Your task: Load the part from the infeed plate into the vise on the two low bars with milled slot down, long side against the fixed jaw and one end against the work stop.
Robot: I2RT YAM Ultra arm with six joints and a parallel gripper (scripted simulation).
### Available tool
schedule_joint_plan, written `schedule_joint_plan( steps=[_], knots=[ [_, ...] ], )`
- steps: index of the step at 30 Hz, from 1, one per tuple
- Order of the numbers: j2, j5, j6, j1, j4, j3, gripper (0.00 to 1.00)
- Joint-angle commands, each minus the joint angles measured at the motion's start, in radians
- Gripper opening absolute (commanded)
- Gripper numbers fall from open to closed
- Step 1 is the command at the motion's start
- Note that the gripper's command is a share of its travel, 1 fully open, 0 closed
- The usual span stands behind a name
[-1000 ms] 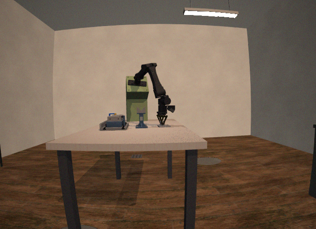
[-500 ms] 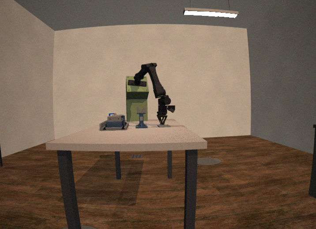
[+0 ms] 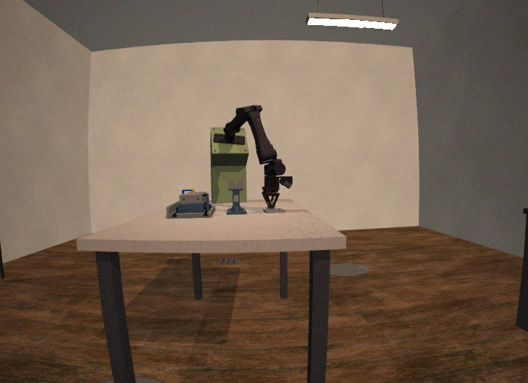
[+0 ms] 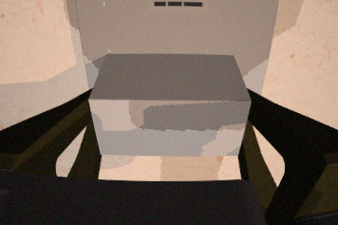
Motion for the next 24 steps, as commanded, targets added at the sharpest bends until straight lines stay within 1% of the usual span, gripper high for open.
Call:
schedule_joint_plan(
  steps=[1,17,24],
  knots=[
    [-0.002,-0.01,-0.005,0.002,-0.002,0.029,0.0],
    [-0.003,-0.01,-0.005,0.002,-0.002,0.029,0.0],
    [-0.033,-0.009,-0.004,0.005,-0.006,0.024,0.0]
  ],
)
